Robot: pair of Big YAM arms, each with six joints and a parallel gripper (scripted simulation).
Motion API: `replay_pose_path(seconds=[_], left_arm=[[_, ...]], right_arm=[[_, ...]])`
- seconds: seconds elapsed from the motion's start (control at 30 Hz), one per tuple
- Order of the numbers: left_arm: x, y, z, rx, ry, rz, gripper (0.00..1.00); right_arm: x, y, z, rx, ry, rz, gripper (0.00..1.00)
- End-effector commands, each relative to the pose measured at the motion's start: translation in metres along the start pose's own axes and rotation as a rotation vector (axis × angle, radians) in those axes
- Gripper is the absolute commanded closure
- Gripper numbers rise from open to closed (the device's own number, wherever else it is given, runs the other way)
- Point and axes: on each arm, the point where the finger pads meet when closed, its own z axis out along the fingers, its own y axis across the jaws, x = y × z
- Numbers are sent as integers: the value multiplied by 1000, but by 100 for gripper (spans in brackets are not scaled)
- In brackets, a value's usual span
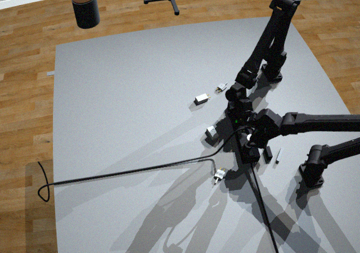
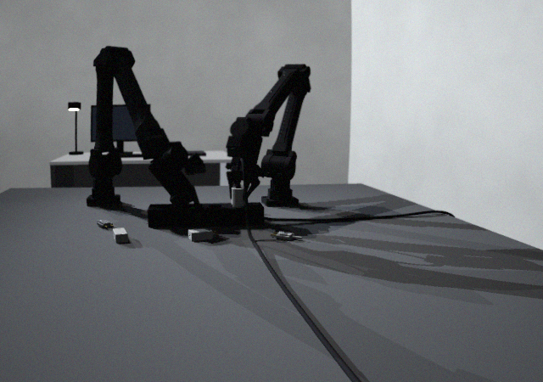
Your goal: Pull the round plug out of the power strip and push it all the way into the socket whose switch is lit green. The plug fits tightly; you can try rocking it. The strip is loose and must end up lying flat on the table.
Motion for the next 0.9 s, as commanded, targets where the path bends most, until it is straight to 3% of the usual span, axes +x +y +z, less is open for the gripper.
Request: replay_pose_path(seconds=[0.0, 0.17, 0.33, 0.5, 0.63, 0.73, 0.87], left_arm=[[-71, 9, -23, 28, -76, -17, 67], [-65, 6, -18, 45, -50, -16, 67], [-66, -1, -29, 2, -171, 10, 67], [-62, -3, -32, -17, -203, 21, 67], [-73, 4, -32, -2, -164, -4, 67], [-71, 9, -24, 28, -74, -18, 67], [-69, 8, -20, 47, -44, -23, 67]], right_arm=[[41, 6, 15, -30, 92, 89, 27], [40, 5, 14, -29, 88, 89, 27], [58, 18, 20, -56, 121, 110, 27], [41, 7, 16, -32, 94, 88, 27], [53, 16, 18, -49, 112, 101, 27], [39, 7, 15, -30, 90, 85, 27], [40, 5, 14, -27, 89, 88, 27]])
